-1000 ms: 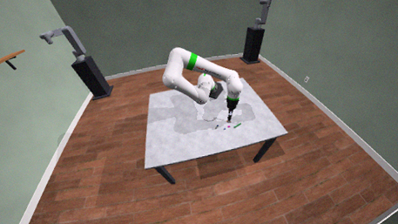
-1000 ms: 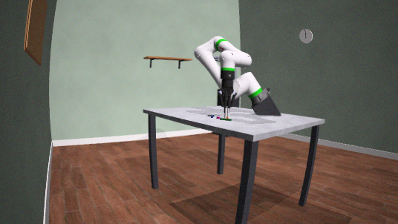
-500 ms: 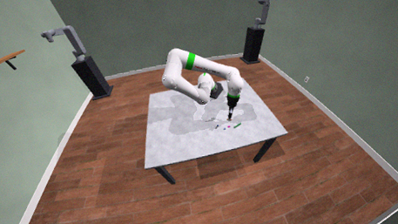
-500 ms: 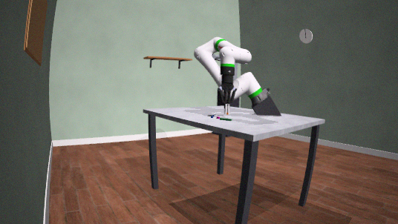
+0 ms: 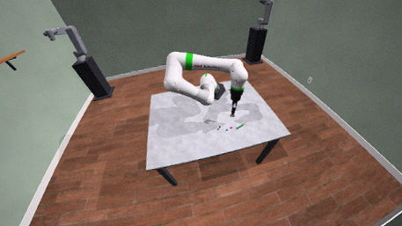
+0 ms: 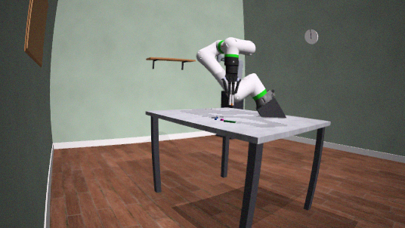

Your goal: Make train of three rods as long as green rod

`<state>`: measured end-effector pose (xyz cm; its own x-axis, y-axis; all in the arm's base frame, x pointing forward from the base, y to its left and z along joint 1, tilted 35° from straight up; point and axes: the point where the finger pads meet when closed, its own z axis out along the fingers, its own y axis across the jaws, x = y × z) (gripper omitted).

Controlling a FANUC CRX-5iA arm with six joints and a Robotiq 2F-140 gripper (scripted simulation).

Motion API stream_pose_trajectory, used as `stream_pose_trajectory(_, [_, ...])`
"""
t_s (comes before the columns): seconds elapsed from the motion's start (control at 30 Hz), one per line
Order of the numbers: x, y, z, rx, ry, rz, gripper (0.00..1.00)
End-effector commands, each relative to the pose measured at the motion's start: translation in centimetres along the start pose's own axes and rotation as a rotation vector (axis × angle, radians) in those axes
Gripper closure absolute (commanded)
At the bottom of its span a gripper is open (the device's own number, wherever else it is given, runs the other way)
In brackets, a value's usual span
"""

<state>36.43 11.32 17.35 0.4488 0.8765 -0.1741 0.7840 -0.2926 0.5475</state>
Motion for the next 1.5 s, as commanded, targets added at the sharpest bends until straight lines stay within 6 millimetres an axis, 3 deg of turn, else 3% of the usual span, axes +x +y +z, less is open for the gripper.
stream_pose_trajectory(0.0, [0.0, -0.1, -0.3, -0.001, 0.000, 0.000, 0.97])
stream_pose_trajectory(0.3, [-0.3, 0.4, -0.3, 0.001, 0.001, -0.043, 0.97])
stream_pose_trajectory(0.43, [-1.4, 2.1, -0.2, 0.006, 0.003, -0.197, 0.97])
stream_pose_trajectory(1.1, [-5.1, 6.6, -0.1, 0.010, 0.009, -0.625, 0.97])
stream_pose_trajectory(1.47, [-8.4, 9.7, -0.2, 0.005, 0.007, -0.935, 0.97])
